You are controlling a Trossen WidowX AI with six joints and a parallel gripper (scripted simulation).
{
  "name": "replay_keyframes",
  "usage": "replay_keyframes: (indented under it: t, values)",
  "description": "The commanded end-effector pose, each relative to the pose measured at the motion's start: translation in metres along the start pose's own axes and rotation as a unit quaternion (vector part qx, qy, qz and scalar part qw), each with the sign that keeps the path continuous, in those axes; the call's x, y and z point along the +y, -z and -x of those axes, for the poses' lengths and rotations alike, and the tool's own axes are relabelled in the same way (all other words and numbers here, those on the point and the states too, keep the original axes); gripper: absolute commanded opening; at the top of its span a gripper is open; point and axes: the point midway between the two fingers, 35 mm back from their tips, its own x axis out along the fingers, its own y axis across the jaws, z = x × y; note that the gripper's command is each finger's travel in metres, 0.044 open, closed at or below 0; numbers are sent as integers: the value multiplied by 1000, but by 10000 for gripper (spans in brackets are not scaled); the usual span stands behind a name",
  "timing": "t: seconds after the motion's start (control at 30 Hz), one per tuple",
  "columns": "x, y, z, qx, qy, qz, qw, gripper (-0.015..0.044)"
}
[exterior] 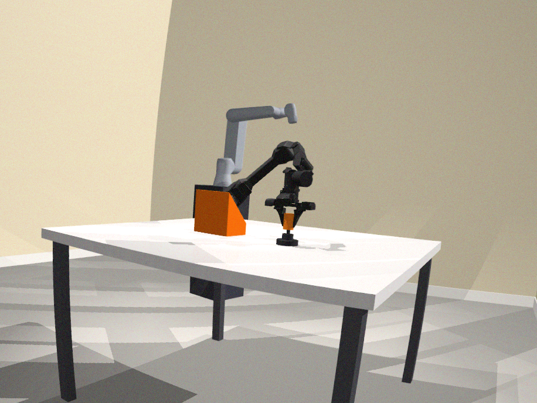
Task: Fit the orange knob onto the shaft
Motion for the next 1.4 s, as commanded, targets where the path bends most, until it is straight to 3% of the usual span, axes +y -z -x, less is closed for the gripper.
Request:
replay_keyframes:
  t: [0.0, 1.23, 1.37]
  values:
    - [1, 0, 0, 0, -2, -2, 1000, 0]
    - [1, 0, -16, -1, 1, 1, 1000, 0]
    - [1, 0, -16, -1, 1, 1, 1000, 105]
